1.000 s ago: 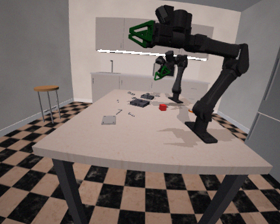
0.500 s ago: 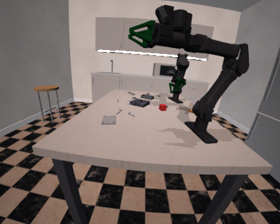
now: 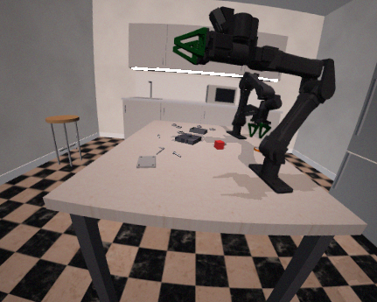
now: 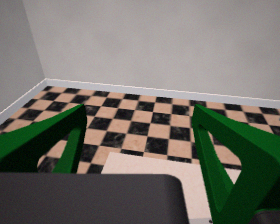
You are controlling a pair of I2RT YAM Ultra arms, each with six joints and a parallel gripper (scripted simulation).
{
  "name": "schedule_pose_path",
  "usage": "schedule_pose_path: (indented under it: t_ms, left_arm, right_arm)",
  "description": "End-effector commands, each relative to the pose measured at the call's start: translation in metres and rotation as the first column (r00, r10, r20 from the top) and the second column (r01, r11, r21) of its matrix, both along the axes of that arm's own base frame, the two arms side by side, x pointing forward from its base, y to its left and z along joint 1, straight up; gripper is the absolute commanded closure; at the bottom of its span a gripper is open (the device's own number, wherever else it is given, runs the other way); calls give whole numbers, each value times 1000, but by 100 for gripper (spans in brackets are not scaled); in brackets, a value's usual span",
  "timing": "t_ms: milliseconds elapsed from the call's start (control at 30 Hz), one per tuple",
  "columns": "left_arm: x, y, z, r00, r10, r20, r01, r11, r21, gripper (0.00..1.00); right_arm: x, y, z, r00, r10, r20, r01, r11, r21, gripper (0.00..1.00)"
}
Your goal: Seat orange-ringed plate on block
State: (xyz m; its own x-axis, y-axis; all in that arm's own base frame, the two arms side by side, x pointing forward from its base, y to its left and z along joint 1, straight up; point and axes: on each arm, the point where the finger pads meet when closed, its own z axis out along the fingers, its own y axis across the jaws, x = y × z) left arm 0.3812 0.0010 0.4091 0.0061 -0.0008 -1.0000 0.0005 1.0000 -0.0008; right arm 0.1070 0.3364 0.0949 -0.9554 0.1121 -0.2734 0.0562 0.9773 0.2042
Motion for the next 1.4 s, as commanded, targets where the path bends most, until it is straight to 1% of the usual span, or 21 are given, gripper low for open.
schedule_pose_path:
  t_ms: [0, 100, 200, 300, 367, 400, 433, 600, 633, 733, 800, 900, 933, 1133, 1167, 1200, 1267, 1300, 1333, 1367]
  left_arm:
    - [-5, 0, 26, 998, 3, 62, -3, 1000, 7, 23]
    - [-5, 0, 26, 998, 3, 62, -3, 1000, 7, 23]
    - [-5, 0, 26, 998, 3, 62, -3, 1000, 7, 23]
    - [-5, 0, 26, 998, 3, 62, -3, 1000, 7, 23]
    - [-5, 0, 26, 998, 3, 62, -3, 1000, 7, 23]
    - [-5, 0, 26, 998, 3, 62, -3, 1000, 7, 23]
    - [-5, 0, 26, 998, 3, 62, -3, 1000, 7, 23]
    - [-5, 0, 26, 998, 3, 62, -3, 1000, 7, 23]
    - [-5, 0, 26, 998, 3, 62, -3, 1000, 7, 23]
    - [-5, 0, 26, 998, 3, 62, -3, 1000, 7, 23]
    - [-5, 0, 26, 998, 3, 62, -3, 1000, 7, 23]
    - [-5, 0, 26, 998, 3, 62, -3, 1000, 7, 23]
    - [-5, 0, 26, 998, 3, 62, -3, 1000, 7, 23]
    - [-5, 0, 26, 998, 3, 62, -3, 1000, 7, 23]
    - [-5, 0, 26, 998, 3, 62, -3, 1000, 7, 23]
    - [-5, 0, 26, 998, 3, 62, -3, 1000, 7, 23]
    - [-5, 0, 26, 998, 3, 62, -3, 1000, 7, 23]
    - [-5, 0, 26, 998, 3, 62, -3, 1000, 7, 23]
    - [-5, 0, 26, 998, 3, 62, -3, 1000, 7, 23]
    - [-5, 0, 26, 998, 3, 62, -3, 1000, 7, 23]
  right_arm:
    - [-32, -11, -6, 996, -84, 4, 83, 991, -104, 20]
    - [-62, -19, -17, 996, -88, 24, 91, 981, -174, 20]
    - [-77, -21, -19, 996, -78, 49, 86, 977, -196, 20]
    - [-80, -20, -20, 997, -67, 50, 76, 977, -198, 20]
    - [-72, -15, -8, 998, -55, 36, 60, 987, -147, 20]
    - [-77, -12, -9, 999, -24, 23, 27, 989, -143, 20]
    - [-88, -15, -19, 1000, 20, 18, -16, 983, -182, 20]
    - [-85, -12, -12, 1000, 12, 15, -9, 987, -159, 20]
    - [-84, -29, -24, 1000, 11, 12, -8, 979, -206, 20]
    - [-84, -33, -27, 1000, 9, 11, -6, 976, -218, 20]
    - [-83, -23, -20, 1000, 9, 16, -5, 982, -187, 20]
    - [-85, -20, -24, 1000, 10, 12, -8, 982, -189, 20]
    - [-84, -19, -16, 1000, 8, 14, -6, 985, -170, 20]
    - [-84, -19, -16, 1000, 8, 14, -5, 985, -170, 20]
    - [-84, -25, -30, 1000, -18, -7, 16, 985, -174, 20]
    - [-87, -15, -25, 1000, -5, -1, 4, 990, -144, 20]
    - [-84, -18, -17, 1000, 3, 12, -1, 987, -163, 20]
    - [-80, -24, -39, 1000, 0, 15, 3, 981, -194, 20]
    - [-80, -23, -47, 1000, 2, 16, 2, 977, -212, 20]
    - [-80, -24, -38, 1000, 0, 16, 3, 978, -207, 20]
